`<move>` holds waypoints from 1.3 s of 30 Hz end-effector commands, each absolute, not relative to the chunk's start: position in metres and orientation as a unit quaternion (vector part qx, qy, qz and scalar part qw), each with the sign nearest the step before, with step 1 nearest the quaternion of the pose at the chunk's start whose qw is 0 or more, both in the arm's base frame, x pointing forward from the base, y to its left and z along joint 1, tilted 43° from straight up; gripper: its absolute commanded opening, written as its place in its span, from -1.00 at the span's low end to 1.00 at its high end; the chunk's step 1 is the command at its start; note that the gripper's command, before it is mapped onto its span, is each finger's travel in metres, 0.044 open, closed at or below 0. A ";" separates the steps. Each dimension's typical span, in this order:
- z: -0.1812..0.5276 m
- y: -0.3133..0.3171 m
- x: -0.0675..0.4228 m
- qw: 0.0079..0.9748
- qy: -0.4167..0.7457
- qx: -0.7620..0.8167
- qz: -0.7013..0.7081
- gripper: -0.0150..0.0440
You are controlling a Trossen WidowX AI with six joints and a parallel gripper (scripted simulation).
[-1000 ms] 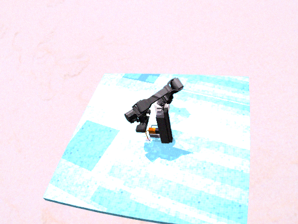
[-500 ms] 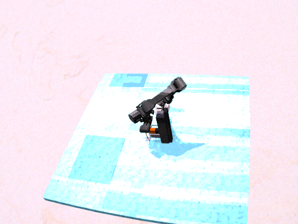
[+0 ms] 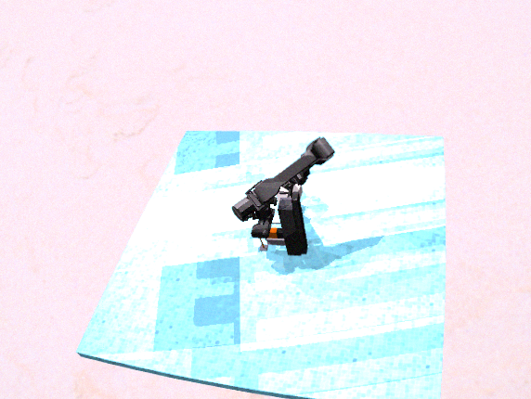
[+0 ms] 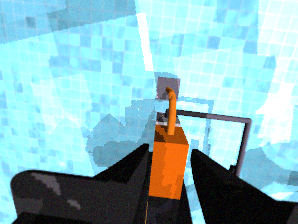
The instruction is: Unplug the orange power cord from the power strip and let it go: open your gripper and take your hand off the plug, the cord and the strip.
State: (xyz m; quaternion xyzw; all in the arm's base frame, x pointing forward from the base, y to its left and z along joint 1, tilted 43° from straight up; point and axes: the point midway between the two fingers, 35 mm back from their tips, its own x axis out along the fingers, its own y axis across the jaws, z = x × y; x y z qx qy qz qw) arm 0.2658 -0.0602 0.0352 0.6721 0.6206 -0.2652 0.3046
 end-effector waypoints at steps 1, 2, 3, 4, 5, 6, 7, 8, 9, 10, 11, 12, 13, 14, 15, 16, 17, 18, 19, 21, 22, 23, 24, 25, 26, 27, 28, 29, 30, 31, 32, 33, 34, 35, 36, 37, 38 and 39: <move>0.035 -0.060 0.266 0.305 0.621 0.672 -0.265 -0.04; 0.035 -0.060 0.266 0.305 0.621 0.672 -0.265 -0.13; 0.035 -0.060 0.266 0.305 0.621 0.672 -0.265 -0.22; 0.035 -0.060 0.266 0.305 0.621 0.672 -0.265 -0.24; 0.035 -0.060 0.266 0.305 0.621 0.672 -0.265 -0.26; 0.035 -0.060 0.266 0.305 0.621 0.672 -0.265 -0.28; 0.035 -0.060 0.266 0.305 0.621 0.672 -0.265 -0.31; 0.035 -0.060 0.266 0.305 0.621 0.672 -0.265 -0.33; 0.035 -0.060 0.266 0.305 0.621 0.672 -0.265 -0.35; 0.035 -0.060 0.266 0.305 0.621 0.672 -0.265 -0.37; 0.035 -0.060 0.266 0.305 0.621 0.672 -0.265 -0.40; 0.035 -0.060 0.266 0.305 0.621 0.672 -0.265 -0.42; 0.035 -0.060 0.266 0.305 0.621 0.672 -0.265 -0.49; 0.035 -0.061 0.266 0.305 0.621 0.672 -0.265 -0.49; 0.034 -0.061 0.266 0.305 0.621 0.672 -0.265 -0.49; 0.034 -0.062 0.266 0.305 0.621 0.672 -0.265 -0.49; 0.033 -0.063 0.266 0.305 0.620 0.672 -0.265 -0.49; 0.032 -0.064 0.267 0.305 0.620 0.672 -0.265 -0.49; 0.031 -0.066 0.267 0.305 0.620 0.672 -0.265 -0.49; 0.029 -0.068 0.267 0.305 0.620 0.672 -0.266 -0.49; 0.028 -0.069 0.267 0.305 0.620 0.672 -0.266 -0.49; 0.027 -0.071 0.268 0.305 0.620 0.672 -0.266 -0.49; 0.026 -0.072 0.268 0.305 0.620 0.672 -0.266 -0.49; 0.025 -0.073 0.268 0.305 0.620 0.672 -0.266 -0.49; 0.024 -0.074 0.268 0.305 0.620 0.672 -0.266 -0.49; 0.023 -0.076 0.268 0.305 0.620 0.672 -0.266 -0.49; 0.022 -0.077 0.268 0.305 0.620 0.672 -0.266 -0.49; 0.021 -0.078 0.268 0.305 0.620 0.672 -0.266 -0.49; 0.020 -0.079 0.268 0.305 0.620 0.672 -0.266 -0.49; 0.019 -0.081 0.268 0.305 0.620 0.673 -0.266 -0.49; 0.018 -0.082 0.268 0.305 0.620 0.673 -0.266 -0.49; 0.017 -0.083 0.269 0.305 0.620 0.673 -0.266 -0.49; 0.016 -0.085 0.269 0.305 0.619 0.673 -0.266 -0.49; 0.015 -0.086 0.268 0.305 0.619 0.673 -0.266 -0.49; 0.014 -0.087 0.268 0.305 0.619 0.673 -0.266 -0.49; 0.013 -0.089 0.268 0.305 0.619 0.673 -0.266 -0.49; 0.012 -0.090 0.268 0.305 0.619 0.673 -0.266 -0.49; 0.011 -0.091 0.268 0.305 0.619 0.673 -0.266 -0.49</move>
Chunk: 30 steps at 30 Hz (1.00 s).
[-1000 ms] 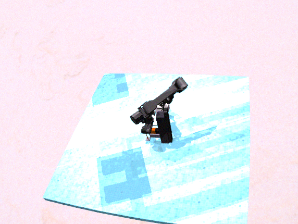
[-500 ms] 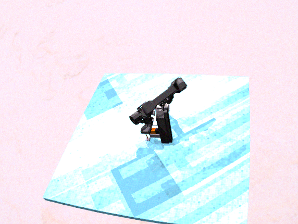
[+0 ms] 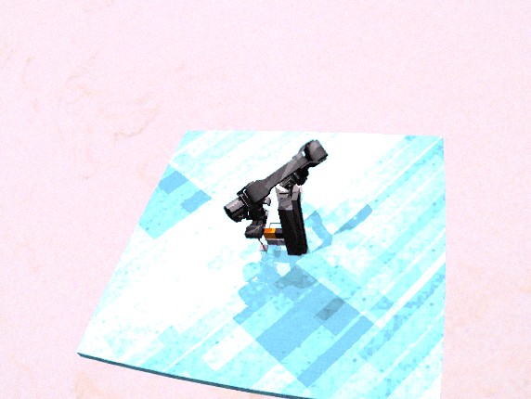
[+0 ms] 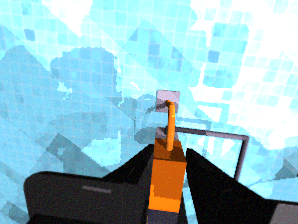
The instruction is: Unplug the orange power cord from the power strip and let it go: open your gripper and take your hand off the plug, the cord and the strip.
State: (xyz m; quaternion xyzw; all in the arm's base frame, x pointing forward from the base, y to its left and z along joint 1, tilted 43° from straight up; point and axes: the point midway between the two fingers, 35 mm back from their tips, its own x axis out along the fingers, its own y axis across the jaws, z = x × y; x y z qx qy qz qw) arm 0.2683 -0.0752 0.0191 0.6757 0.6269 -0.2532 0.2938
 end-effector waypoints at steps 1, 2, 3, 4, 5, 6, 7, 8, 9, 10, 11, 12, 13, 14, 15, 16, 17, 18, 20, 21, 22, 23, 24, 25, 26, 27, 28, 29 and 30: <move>0.010 -0.093 0.268 0.305 0.619 0.673 -0.266 -0.49; 0.009 -0.094 0.268 0.305 0.619 0.673 -0.266 -0.49; 0.008 -0.095 0.268 0.305 0.619 0.673 -0.266 -0.49; 0.008 -0.097 0.268 0.305 0.619 0.673 -0.266 -0.49; 0.007 -0.098 0.267 0.305 0.619 0.673 -0.266 -0.49; 0.006 -0.099 0.267 0.305 0.619 0.673 -0.266 -0.49; 0.005 -0.101 0.267 0.305 0.619 0.673 -0.266 -0.49; 0.004 -0.102 0.267 0.305 0.619 0.673 -0.266 -0.49; 0.003 -0.103 0.267 0.305 0.619 0.673 -0.266 -0.49; 0.002 -0.105 0.266 0.305 0.619 0.673 -0.266 -0.49; 0.001 -0.106 0.266 0.305 0.619 0.673 -0.266 -0.49; 0.000 -0.107 0.266 0.305 0.619 0.673 -0.266 -0.49; -0.001 -0.109 0.266 0.305 0.619 0.673 -0.266 -0.49; -0.002 -0.110 0.265 0.305 0.619 0.673 -0.266 -0.49; -0.003 -0.111 0.265 0.305 0.619 0.673 -0.266 -0.49; -0.004 -0.113 0.265 0.305 0.619 0.673 -0.266 -0.49; -0.004 -0.111 0.265 0.305 0.619 0.673 -0.266 -0.40; -0.003 -0.108 0.264 0.305 0.619 0.674 -0.266 -0.31; -0.002 -0.102 0.264 0.304 0.619 0.674 -0.265 -0.14; -0.002 -0.102 0.264 0.304 0.619 0.674 -0.265 -0.05; -0.002 -0.102 0.264 0.304 0.619 0.674 -0.265 0.04; -0.002 -0.102 0.264 0.304 0.619 0.674 -0.265 0.13; -0.002 -0.102 0.264 0.304 0.619 0.674 -0.265 0.22; -0.002 -0.102 0.264 0.304 0.619 0.674 -0.265 0.31; -0.002 -0.102 0.264 0.304 0.619 0.674 -0.265 0.40; -0.002 -0.102 0.264 0.304 0.619 0.674 -0.265 0.49; -0.002 -0.102 0.264 0.304 0.619 0.674 -0.265 0.58; -0.004 -0.104 0.264 0.304 0.619 0.674 -0.265 0.67; -0.006 -0.108 0.264 0.304 0.619 0.674 -0.265 0.75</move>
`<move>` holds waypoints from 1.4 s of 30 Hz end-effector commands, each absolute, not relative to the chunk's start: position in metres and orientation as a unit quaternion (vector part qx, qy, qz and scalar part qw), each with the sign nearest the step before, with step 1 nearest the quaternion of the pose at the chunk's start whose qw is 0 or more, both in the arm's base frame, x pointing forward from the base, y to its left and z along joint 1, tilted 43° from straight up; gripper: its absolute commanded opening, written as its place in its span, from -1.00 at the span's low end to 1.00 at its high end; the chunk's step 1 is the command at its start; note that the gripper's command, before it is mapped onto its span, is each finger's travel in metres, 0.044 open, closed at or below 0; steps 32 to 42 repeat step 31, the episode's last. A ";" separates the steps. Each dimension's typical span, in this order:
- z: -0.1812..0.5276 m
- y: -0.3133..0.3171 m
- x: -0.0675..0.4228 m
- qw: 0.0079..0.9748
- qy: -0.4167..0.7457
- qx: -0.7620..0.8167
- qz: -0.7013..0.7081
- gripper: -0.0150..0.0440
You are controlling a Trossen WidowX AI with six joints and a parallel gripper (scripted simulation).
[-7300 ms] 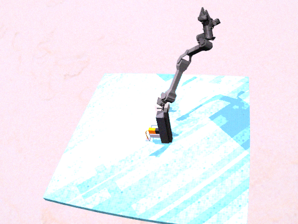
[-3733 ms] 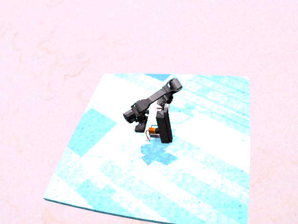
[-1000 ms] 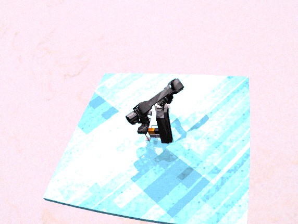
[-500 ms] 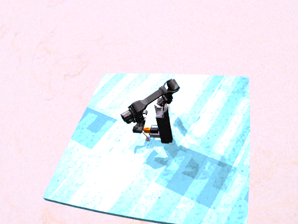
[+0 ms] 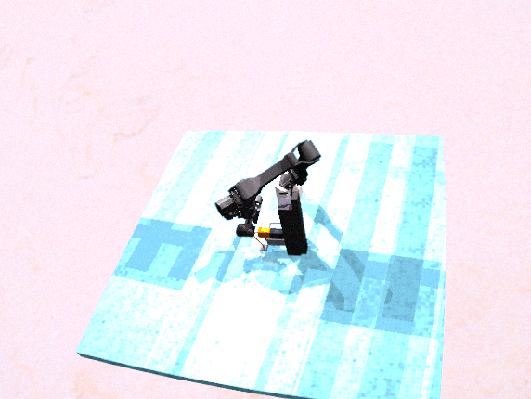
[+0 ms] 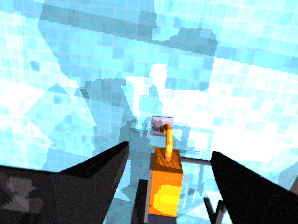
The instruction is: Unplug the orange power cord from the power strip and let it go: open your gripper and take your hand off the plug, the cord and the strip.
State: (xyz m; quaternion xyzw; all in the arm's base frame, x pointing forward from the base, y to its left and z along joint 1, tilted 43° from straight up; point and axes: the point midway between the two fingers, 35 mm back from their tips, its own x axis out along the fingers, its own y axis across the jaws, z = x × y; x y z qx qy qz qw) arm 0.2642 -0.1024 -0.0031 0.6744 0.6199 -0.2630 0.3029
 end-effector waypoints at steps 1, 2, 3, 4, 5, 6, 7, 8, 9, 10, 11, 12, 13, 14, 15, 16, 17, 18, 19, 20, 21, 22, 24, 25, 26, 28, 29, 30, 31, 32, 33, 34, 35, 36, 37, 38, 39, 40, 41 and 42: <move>-0.009 -0.114 0.265 0.305 0.619 0.674 -0.266 0.84; -0.012 -0.121 0.265 0.305 0.619 0.674 -0.266 0.93; -0.017 -0.128 0.265 0.305 0.618 0.674 -0.266 1.00; -0.022 -0.137 0.265 0.305 0.618 0.673 -0.266 1.00; -0.028 -0.147 0.265 0.306 0.618 0.673 -0.266 1.00; -0.032 -0.153 0.264 0.306 0.618 0.673 -0.266 1.00; -0.034 -0.155 0.264 0.306 0.618 0.673 -0.266 1.00; -0.034 -0.155 0.264 0.306 0.618 0.673 -0.266 1.00; -0.034 -0.155 0.264 0.306 0.618 0.673 -0.266 1.00; -0.034 -0.155 0.264 0.306 0.618 0.673 -0.266 1.00; -0.034 -0.155 0.264 0.306 0.618 0.673 -0.266 1.00; -0.034 -0.155 0.264 0.306 0.618 0.673 -0.266 1.00; -0.034 -0.155 0.264 0.306 0.618 0.673 -0.266 1.00; -0.034 -0.155 0.264 0.306 0.618 0.673 -0.266 1.00; -0.034 -0.155 0.264 0.306 0.618 0.673 -0.266 1.00; -0.034 -0.155 0.264 0.306 0.618 0.673 -0.266 1.00; -0.034 -0.155 0.264 0.306 0.618 0.673 -0.266 1.00; -0.034 -0.155 0.264 0.306 0.618 0.673 -0.266 1.00; -0.034 -0.155 0.264 0.306 0.618 0.673 -0.266 1.00; -0.034 -0.155 0.264 0.306 0.618 0.673 -0.266 1.00; -0.034 -0.155 0.264 0.306 0.618 0.673 -0.266 1.00; -0.034 -0.155 0.264 0.306 0.618 0.673 -0.266 1.00; -0.034 -0.155 0.264 0.306 0.618 0.673 -0.266 1.00; -0.034 -0.155 0.264 0.306 0.618 0.673 -0.266 1.00; -0.034 -0.155 0.264 0.306 0.618 0.673 -0.266 1.00; -0.034 -0.155 0.264 0.306 0.618 0.673 -0.266 1.00; -0.034 -0.155 0.264 0.306 0.618 0.673 -0.266 1.00; -0.034 -0.155 0.264 0.306 0.618 0.673 -0.266 1.00; -0.034 -0.155 0.264 0.306 0.618 0.673 -0.266 1.00; -0.034 -0.155 0.264 0.306 0.618 0.673 -0.266 1.00; -0.034 -0.155 0.264 0.306 0.618 0.673 -0.266 1.00; -0.034 -0.155 0.264 0.306 0.618 0.673 -0.266 1.00; -0.034 -0.155 0.264 0.306 0.618 0.673 -0.266 1.00; -0.034 -0.155 0.264 0.306 0.618 0.673 -0.266 1.00; -0.034 -0.155 0.264 0.306 0.618 0.673 -0.266 1.00; -0.034 -0.155 0.264 0.306 0.618 0.673 -0.266 1.00; -0.034 -0.155 0.264 0.306 0.618 0.673 -0.266 1.00; -0.034 -0.155 0.264 0.306 0.618 0.673 -0.266 1.00; -0.034 -0.155 0.264 0.306 0.618 0.673 -0.266 1.00; -0.034 -0.155 0.264 0.306 0.618 0.673 -0.266 1.00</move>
